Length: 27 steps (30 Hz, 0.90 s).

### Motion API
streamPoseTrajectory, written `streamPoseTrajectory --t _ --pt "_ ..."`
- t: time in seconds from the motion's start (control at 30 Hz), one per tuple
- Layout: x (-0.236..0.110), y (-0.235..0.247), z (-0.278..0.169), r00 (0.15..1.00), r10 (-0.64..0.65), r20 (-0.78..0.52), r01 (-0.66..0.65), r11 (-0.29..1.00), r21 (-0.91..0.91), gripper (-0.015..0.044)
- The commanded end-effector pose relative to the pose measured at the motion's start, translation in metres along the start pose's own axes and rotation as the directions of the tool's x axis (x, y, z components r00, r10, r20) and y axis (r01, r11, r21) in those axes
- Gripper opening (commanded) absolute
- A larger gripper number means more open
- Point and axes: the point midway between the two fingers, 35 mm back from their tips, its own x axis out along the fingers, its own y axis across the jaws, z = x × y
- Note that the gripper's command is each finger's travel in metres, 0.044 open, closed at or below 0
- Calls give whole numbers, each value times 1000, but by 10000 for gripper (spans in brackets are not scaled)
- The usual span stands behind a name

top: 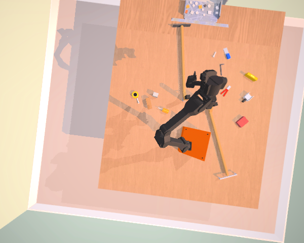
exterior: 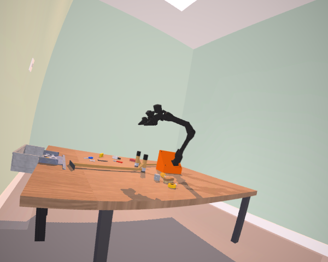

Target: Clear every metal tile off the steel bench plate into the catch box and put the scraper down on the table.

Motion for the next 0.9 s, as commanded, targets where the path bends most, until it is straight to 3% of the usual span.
streamPoseTrajectory --t 0.0,0.87 --pt "-15 -1 -2 999 -9 33 8 1000 19 440" --pt "-101 3 -24 965 -81 251 65 995 73 440"
